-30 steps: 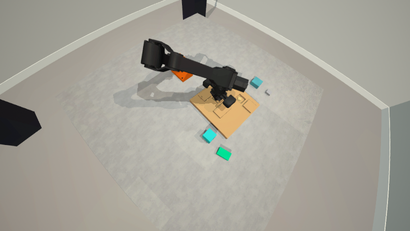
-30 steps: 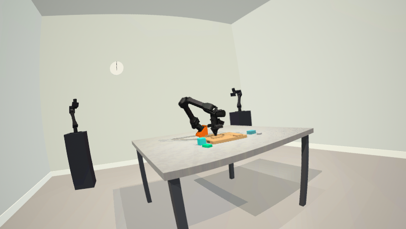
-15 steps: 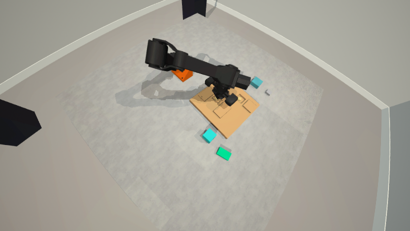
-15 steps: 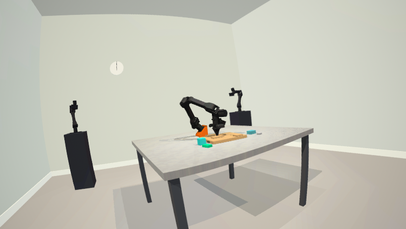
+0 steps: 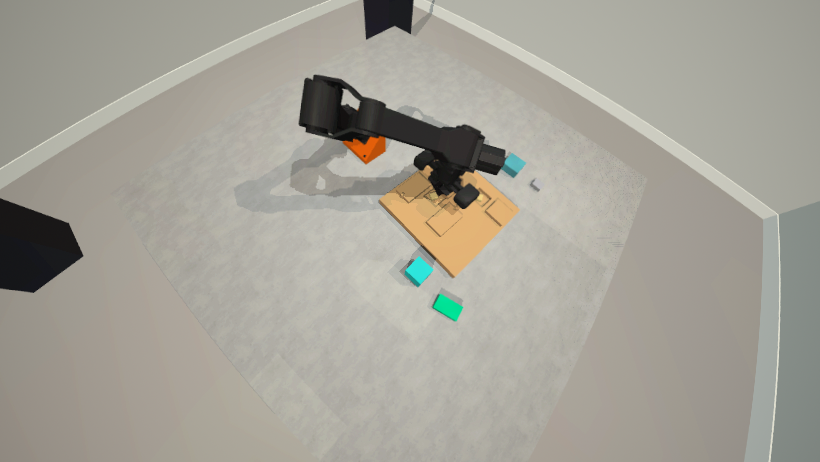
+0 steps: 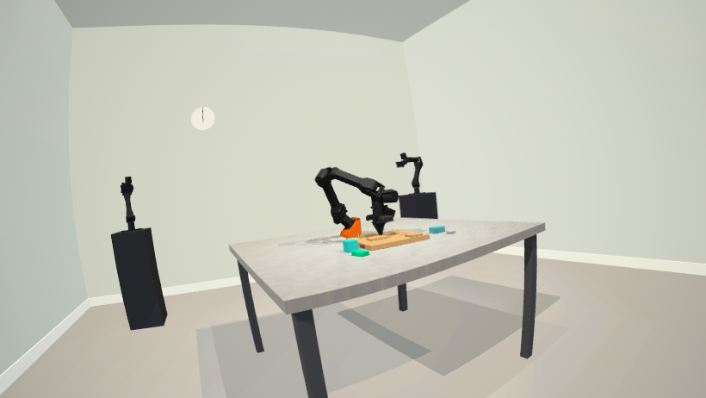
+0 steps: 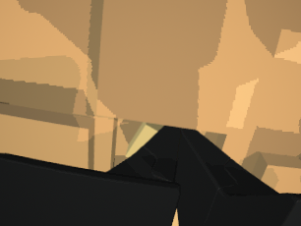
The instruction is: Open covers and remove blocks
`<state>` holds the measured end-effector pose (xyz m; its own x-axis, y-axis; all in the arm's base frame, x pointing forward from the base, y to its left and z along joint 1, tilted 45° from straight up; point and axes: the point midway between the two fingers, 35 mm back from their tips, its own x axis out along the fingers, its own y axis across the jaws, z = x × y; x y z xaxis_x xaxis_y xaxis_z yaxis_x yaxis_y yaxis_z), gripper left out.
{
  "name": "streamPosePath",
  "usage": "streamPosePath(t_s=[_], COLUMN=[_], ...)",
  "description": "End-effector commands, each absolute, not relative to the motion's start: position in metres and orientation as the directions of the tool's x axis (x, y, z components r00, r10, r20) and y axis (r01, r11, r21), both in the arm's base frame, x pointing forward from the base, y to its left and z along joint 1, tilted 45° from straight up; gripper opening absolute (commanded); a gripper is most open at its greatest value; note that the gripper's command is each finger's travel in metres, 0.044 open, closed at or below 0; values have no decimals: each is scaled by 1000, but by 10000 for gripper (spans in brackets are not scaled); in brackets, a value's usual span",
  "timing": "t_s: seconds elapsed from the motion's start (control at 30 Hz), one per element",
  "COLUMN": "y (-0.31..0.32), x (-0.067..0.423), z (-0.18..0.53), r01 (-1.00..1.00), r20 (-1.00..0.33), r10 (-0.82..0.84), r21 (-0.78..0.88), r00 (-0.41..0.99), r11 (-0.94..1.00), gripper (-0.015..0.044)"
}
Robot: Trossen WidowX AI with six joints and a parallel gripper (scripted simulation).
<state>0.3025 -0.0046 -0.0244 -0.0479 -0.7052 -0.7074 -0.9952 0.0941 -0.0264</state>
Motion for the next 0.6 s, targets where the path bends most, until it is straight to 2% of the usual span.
streamPosePath(t_s=[0.0, 0.57], y=[1, 12], x=[304, 303], z=[-28, -40], r01=[-995, -995], r20=[-712, -711], r10=[-701, -702], r21=[-33, -33], r00=[-43, -43], r11=[94, 94], gripper=[0, 0])
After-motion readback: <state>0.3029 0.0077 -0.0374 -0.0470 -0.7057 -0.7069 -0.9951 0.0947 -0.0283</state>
